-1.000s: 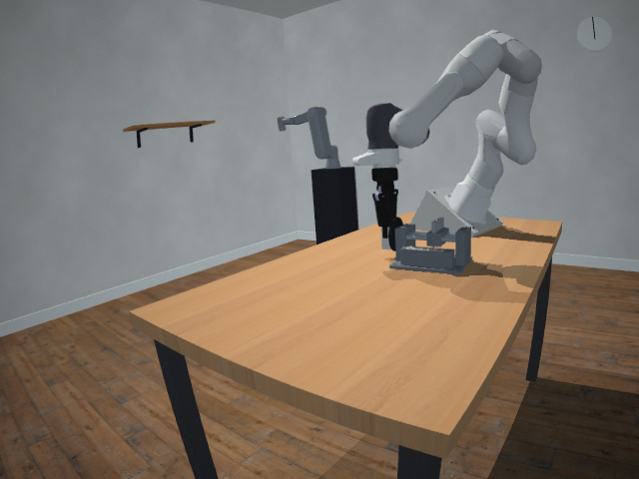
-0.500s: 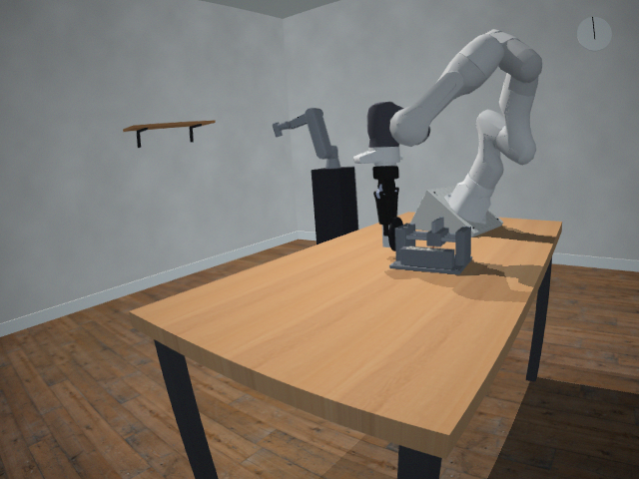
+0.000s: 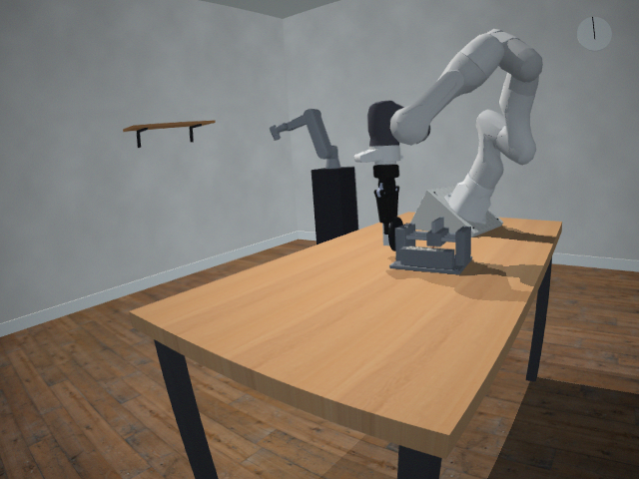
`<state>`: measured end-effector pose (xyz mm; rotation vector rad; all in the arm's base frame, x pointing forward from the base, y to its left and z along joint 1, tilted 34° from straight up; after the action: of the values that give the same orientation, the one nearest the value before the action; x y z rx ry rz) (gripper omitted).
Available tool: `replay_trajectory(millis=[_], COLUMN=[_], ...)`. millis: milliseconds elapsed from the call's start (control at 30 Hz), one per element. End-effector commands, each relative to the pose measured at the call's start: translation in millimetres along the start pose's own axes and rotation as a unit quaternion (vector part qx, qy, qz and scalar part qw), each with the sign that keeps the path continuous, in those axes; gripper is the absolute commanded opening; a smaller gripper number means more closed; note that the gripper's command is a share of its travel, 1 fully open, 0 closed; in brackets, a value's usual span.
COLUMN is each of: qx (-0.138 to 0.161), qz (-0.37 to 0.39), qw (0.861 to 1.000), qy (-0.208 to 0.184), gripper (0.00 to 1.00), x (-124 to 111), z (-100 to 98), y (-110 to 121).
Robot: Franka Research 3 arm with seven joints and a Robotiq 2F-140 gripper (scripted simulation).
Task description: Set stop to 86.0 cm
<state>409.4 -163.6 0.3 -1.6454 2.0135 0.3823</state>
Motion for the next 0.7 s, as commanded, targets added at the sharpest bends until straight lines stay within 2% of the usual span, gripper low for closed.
replay_trajectory(millis=[0,667], qx=[-0.001,-0.001], qz=[-0.002,-0.002], qw=[1.0,1.0], qy=[-0.002,-0.002], gripper=[0.04,0.04], x=[0.1,0.2], z=[-2.0,-3.5], y=[2.5,3.6])
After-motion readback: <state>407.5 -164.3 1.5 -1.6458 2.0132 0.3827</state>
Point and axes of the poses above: the point where the finger pads meet when closed, its own z axis out along the fingers, its own y axis across the jaws, x = y × z, the point moved 1 cm from there along -z, back along the fingers, and after that the axes turned 7 degrees about z, right-handed, at the moved point
